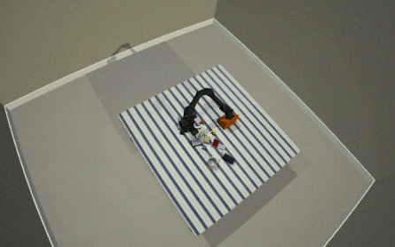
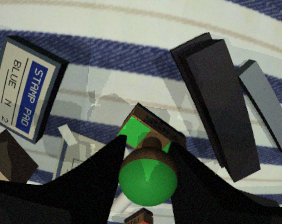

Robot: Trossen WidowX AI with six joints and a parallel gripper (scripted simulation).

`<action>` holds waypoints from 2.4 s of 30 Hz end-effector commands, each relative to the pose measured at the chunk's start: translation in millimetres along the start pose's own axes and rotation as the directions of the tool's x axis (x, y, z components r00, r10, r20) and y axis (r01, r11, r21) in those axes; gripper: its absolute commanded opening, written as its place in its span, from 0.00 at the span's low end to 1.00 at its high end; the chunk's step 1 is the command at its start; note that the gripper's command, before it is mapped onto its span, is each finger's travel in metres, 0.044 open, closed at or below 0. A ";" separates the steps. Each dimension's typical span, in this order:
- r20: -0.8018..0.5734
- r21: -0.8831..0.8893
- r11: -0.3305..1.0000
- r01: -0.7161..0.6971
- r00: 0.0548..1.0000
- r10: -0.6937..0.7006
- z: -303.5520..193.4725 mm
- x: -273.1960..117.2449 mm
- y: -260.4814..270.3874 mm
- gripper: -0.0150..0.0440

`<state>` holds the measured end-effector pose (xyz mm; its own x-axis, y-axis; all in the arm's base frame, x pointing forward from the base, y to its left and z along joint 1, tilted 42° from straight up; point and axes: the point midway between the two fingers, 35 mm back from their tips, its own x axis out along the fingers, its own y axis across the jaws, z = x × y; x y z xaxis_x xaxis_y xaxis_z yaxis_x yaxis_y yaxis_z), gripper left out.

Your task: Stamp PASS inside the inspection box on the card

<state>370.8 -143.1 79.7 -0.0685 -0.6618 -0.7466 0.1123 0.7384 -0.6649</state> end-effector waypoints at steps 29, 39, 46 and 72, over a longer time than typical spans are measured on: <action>0.003 0.003 1.000 0.000 1.000 0.000 -2.5 -15.6 12.9 0.25; 0.008 -0.004 0.999 -0.034 0.999 0.034 -25.8 -22.0 94.7 0.25; 0.005 -0.007 0.999 -0.043 0.999 0.043 -52.7 -24.7 143.9 0.25; -0.004 -0.001 1.000 -0.010 1.000 0.010 -149.9 -16.9 230.7 0.25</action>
<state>250.7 59.0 -63.0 -0.0669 -0.6579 -0.7502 0.1065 0.7428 -0.6609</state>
